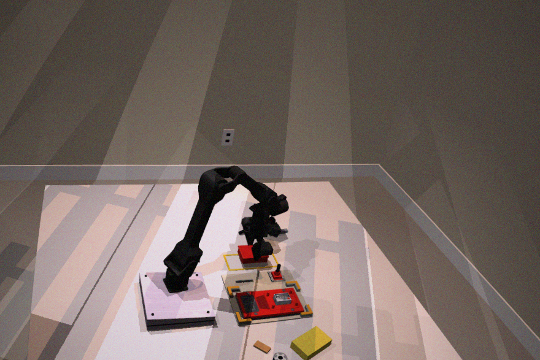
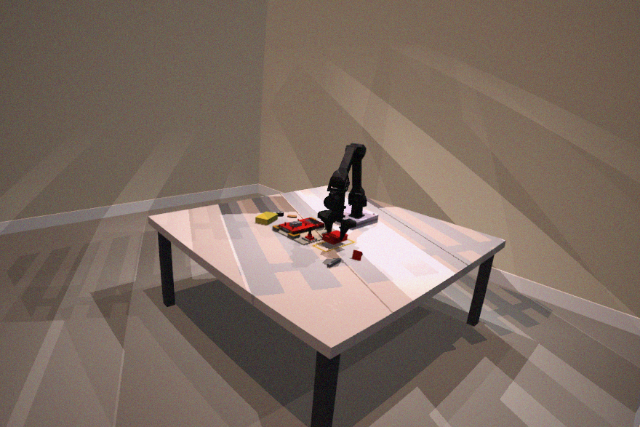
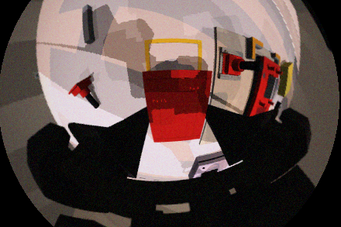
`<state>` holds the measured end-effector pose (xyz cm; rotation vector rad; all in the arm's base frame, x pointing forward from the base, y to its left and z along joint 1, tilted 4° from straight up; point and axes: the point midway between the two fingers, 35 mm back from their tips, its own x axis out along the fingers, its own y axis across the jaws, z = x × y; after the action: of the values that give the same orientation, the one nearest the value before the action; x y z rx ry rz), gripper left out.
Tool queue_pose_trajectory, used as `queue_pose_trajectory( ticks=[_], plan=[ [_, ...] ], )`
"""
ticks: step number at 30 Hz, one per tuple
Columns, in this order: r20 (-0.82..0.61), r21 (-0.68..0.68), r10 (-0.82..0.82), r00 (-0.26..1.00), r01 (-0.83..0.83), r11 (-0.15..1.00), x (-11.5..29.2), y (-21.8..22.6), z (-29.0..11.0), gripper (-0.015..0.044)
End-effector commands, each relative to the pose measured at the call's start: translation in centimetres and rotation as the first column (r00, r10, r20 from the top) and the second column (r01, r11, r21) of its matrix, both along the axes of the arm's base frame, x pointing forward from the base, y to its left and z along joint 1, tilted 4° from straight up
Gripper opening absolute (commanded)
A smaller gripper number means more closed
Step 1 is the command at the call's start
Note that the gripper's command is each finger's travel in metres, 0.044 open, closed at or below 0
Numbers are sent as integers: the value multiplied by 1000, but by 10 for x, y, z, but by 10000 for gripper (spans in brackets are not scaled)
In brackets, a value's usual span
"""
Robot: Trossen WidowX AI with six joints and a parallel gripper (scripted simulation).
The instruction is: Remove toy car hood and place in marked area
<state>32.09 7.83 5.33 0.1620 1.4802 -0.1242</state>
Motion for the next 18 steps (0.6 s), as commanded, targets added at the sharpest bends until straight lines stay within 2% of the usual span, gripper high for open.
queue_pose_trajectory(
  ticks=[1, 18],
  plan=[
    [-1, -6, -4, 1000, 4, 1000, 0, -1, -2, 0],
    [-1, -6, -4, 1000, 4, 1000, 0, -1, -11, 0]
  ],
)
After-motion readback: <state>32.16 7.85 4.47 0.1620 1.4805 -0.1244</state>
